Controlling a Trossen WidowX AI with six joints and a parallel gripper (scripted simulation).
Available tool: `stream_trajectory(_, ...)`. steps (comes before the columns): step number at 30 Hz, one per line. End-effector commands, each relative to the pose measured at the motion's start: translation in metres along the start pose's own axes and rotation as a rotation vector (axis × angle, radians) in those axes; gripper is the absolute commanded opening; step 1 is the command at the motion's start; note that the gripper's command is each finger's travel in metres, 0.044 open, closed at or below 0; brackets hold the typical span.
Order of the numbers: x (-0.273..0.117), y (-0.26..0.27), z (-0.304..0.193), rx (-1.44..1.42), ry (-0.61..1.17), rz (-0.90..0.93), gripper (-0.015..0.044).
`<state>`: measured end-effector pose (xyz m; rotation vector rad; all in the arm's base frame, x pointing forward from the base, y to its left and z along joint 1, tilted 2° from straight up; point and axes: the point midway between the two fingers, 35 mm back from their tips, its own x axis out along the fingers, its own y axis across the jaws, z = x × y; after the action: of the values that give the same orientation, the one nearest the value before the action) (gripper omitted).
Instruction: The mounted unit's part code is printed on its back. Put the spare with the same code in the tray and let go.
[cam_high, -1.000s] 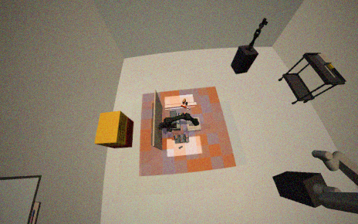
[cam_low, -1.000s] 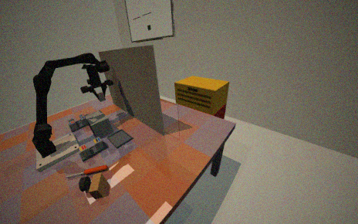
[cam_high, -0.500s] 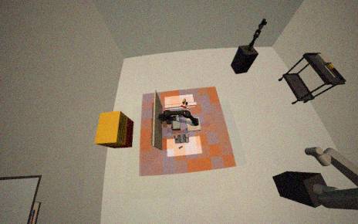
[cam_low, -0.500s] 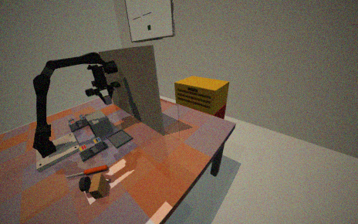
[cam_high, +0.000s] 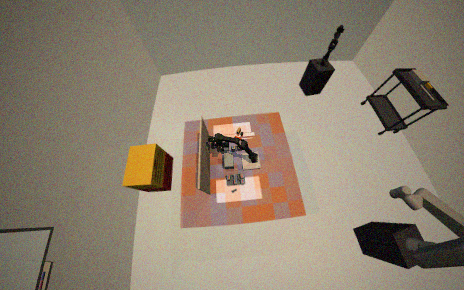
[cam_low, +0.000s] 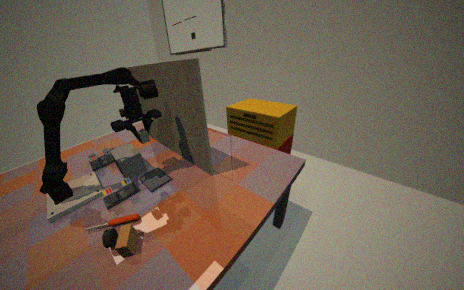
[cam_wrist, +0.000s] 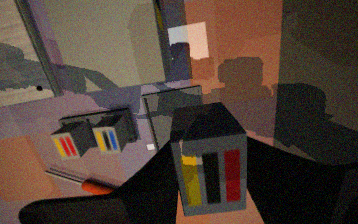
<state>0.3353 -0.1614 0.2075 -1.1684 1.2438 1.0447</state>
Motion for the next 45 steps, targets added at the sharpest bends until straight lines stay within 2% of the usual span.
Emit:
stream_trajectory(1,0.000,0.011,-0.025,-0.011,-0.003,0.003,0.0000)
stream_trajectory(9,0.000,0.029,-0.063,-0.026,0.002,0.006,0.0000)
stream_trajectory(45,0.022,0.024,-0.064,-0.026,0.002,0.005,0.0000)
